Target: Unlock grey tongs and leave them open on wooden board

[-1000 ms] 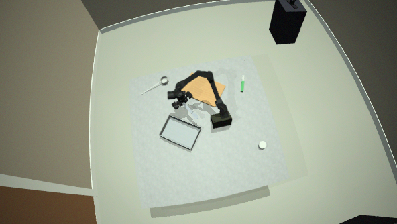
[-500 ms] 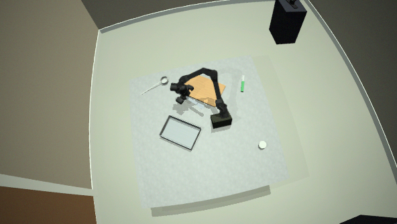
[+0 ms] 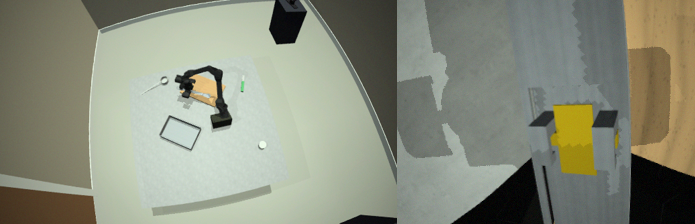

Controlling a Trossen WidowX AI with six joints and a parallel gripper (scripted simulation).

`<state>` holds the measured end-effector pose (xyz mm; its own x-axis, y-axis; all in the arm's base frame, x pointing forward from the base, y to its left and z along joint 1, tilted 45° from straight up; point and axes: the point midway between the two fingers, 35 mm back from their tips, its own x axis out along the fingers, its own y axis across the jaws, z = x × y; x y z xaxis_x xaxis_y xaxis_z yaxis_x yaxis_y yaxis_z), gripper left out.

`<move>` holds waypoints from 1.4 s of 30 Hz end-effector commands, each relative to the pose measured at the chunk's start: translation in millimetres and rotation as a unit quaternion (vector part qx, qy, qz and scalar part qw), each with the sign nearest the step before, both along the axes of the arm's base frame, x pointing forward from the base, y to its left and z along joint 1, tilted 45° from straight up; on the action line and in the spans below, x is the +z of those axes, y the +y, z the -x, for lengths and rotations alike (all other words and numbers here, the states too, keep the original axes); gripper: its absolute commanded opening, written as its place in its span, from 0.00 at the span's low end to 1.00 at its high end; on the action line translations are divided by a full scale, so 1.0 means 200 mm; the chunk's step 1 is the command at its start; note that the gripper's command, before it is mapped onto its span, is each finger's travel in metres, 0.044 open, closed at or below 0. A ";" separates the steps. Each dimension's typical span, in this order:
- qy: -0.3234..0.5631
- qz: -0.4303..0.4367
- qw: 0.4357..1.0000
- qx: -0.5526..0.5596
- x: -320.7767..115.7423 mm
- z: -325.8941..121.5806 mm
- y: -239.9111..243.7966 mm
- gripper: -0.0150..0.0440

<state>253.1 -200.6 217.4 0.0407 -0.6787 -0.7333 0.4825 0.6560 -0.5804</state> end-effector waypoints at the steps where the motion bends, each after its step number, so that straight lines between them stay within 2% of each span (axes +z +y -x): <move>1: 0.019 0.003 0.999 0.027 0.05 0.06 -0.03 0.00; 17: 0.129 0.031 0.981 0.138 0.23 0.33 -0.17 0.00; 26: 0.134 0.032 0.980 0.142 0.23 0.34 -0.17 0.00; 31: 0.107 0.019 0.982 0.154 0.23 0.36 -0.17 0.00; 42: -0.017 -0.009 0.976 0.216 0.26 0.41 -0.12 0.00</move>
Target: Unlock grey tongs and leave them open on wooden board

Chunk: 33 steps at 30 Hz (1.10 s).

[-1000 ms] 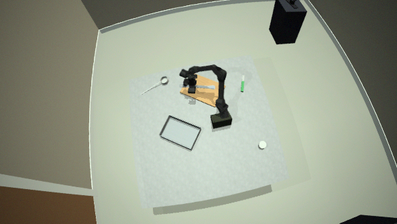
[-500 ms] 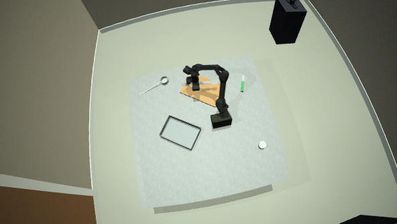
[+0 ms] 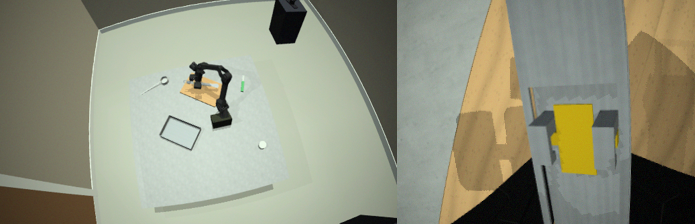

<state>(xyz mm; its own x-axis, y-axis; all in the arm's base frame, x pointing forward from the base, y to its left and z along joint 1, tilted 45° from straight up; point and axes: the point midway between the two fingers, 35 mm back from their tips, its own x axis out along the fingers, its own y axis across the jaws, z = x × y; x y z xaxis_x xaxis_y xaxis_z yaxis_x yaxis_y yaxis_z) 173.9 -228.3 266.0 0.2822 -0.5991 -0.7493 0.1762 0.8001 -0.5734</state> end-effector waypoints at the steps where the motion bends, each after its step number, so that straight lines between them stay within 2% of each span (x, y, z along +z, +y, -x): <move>1: -0.039 -0.007 0.999 0.024 0.03 0.01 0.03 0.00; 16: -0.191 0.008 0.972 0.134 0.20 0.05 0.16 0.00; 33: -0.306 0.102 0.905 0.279 0.43 0.11 0.41 0.00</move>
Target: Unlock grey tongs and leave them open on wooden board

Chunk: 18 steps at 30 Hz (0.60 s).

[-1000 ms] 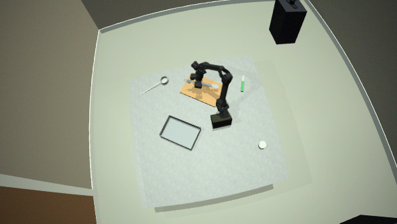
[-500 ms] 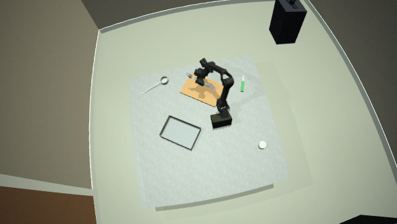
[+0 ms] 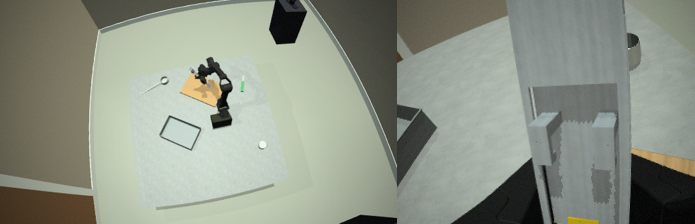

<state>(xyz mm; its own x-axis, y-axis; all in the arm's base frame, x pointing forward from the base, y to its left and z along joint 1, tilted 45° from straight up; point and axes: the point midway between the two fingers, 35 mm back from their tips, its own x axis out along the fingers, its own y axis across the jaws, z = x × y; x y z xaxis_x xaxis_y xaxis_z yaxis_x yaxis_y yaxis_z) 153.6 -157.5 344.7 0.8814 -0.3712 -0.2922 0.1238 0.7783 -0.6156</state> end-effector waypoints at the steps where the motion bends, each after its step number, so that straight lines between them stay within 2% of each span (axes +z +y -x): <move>1: -0.025 0.035 0.999 0.030 0.05 0.01 0.08 0.00; 6: -0.050 0.073 0.994 0.063 0.10 0.02 0.16 0.00; 18: -0.051 0.074 0.994 0.064 0.10 0.03 0.16 0.00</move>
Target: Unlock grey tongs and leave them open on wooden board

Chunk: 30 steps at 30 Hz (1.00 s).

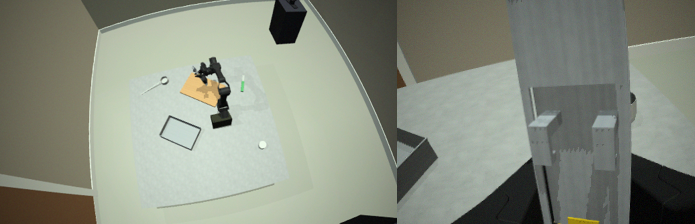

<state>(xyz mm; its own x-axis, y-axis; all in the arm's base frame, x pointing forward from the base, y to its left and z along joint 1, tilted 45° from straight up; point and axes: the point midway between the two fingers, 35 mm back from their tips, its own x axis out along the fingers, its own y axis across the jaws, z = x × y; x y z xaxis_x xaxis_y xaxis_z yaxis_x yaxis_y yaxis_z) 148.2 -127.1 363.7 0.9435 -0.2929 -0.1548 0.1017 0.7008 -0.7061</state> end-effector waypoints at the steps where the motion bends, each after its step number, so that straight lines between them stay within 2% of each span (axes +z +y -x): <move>1: -0.001 0.006 1.000 0.005 0.01 0.00 0.01 0.00; 24: -0.001 0.006 1.000 0.005 0.01 0.00 0.01 0.00; 30: 0.017 -0.022 0.999 -0.018 -0.03 -0.01 -0.05 0.00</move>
<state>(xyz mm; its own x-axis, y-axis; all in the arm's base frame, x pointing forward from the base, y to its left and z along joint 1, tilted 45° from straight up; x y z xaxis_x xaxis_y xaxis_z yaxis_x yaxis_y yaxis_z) 148.8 -131.0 361.0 0.9353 -0.3084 -0.1737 0.1026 0.7059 -0.7009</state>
